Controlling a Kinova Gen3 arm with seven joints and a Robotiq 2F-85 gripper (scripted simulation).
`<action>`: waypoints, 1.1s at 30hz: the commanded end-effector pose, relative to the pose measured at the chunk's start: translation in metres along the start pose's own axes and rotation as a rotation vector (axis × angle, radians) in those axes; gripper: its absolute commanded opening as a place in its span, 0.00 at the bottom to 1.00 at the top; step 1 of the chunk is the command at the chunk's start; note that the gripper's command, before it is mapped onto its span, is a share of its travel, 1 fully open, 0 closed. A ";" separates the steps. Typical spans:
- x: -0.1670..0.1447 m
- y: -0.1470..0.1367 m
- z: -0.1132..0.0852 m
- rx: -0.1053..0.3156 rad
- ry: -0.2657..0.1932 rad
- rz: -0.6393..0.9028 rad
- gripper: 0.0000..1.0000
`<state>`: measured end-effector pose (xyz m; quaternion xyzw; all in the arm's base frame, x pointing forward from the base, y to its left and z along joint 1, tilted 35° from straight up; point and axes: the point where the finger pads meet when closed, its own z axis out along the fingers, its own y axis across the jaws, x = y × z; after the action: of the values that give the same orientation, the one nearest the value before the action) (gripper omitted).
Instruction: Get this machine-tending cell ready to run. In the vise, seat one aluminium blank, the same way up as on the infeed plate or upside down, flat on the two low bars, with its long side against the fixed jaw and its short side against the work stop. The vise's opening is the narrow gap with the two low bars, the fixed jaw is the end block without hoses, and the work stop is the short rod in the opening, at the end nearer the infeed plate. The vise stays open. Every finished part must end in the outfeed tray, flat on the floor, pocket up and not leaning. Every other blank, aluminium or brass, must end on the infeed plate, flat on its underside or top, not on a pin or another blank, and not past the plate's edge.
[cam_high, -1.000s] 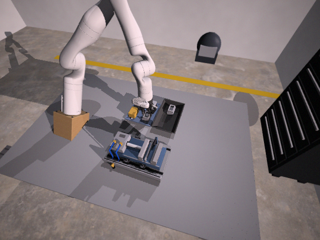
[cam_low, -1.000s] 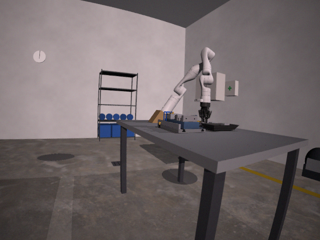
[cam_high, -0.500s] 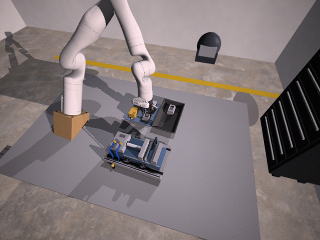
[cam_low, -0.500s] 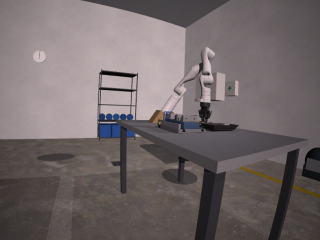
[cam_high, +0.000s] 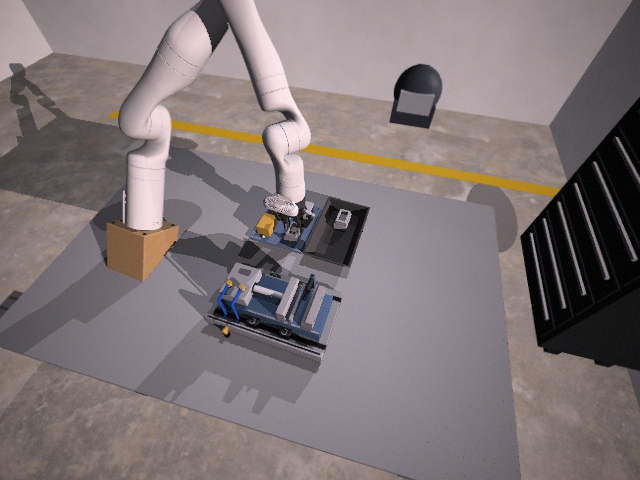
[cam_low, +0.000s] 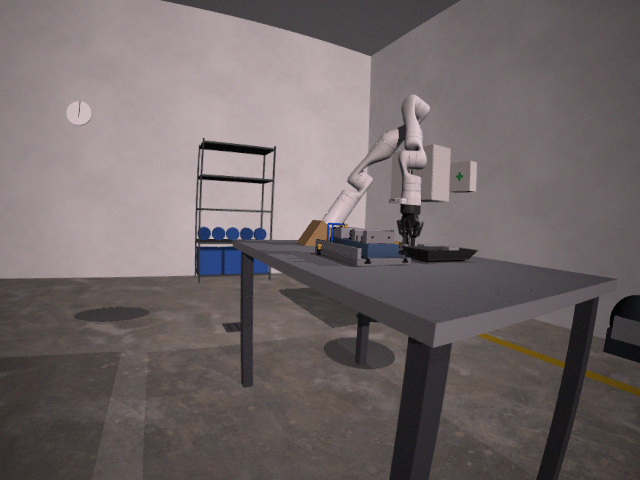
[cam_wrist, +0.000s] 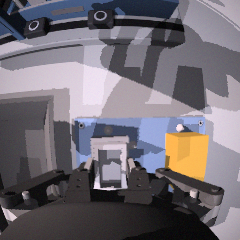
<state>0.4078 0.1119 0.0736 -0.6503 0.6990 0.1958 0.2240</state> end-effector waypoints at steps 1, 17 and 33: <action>0.000 0.000 0.000 0.001 0.000 0.000 0.00; 0.000 0.000 -0.007 0.001 0.000 0.000 0.00; 0.000 0.000 -0.063 0.001 0.000 0.000 0.00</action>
<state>0.3986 0.0851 0.1134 -0.6509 0.6972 0.2065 0.2180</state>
